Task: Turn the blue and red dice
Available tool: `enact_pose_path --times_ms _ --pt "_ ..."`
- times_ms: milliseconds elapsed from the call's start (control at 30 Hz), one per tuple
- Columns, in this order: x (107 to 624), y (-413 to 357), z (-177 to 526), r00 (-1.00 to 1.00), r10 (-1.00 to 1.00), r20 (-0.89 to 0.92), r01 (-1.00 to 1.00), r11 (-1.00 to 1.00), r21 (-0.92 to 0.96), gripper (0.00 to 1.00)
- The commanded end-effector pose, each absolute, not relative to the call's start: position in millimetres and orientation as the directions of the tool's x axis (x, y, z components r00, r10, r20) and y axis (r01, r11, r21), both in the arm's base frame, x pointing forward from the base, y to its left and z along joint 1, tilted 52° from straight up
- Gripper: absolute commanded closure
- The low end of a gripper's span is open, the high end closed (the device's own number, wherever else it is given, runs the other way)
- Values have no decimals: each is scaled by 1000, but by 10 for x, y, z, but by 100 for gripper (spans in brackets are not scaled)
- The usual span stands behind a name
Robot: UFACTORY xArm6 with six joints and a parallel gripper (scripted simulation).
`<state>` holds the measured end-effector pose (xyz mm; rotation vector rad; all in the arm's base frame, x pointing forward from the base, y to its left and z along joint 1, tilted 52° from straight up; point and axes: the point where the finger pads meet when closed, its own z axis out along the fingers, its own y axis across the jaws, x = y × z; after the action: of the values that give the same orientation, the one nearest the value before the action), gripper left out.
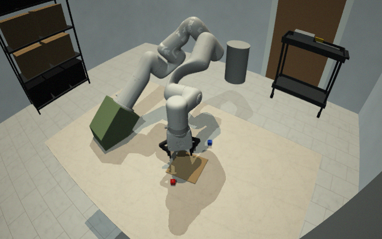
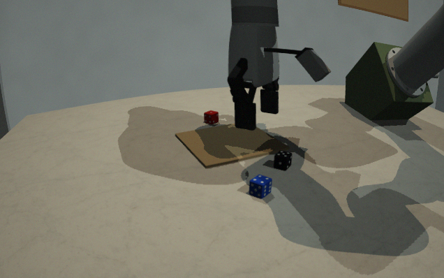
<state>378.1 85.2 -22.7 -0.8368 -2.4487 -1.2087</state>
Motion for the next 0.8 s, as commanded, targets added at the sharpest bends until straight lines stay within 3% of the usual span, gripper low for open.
enact_pose_path --times_ms 0,767 --pt "3666 1041 74 -791 385 476 612 482 627 0" --pt "3402 1476 625 -791 385 476 612 482 627 0"
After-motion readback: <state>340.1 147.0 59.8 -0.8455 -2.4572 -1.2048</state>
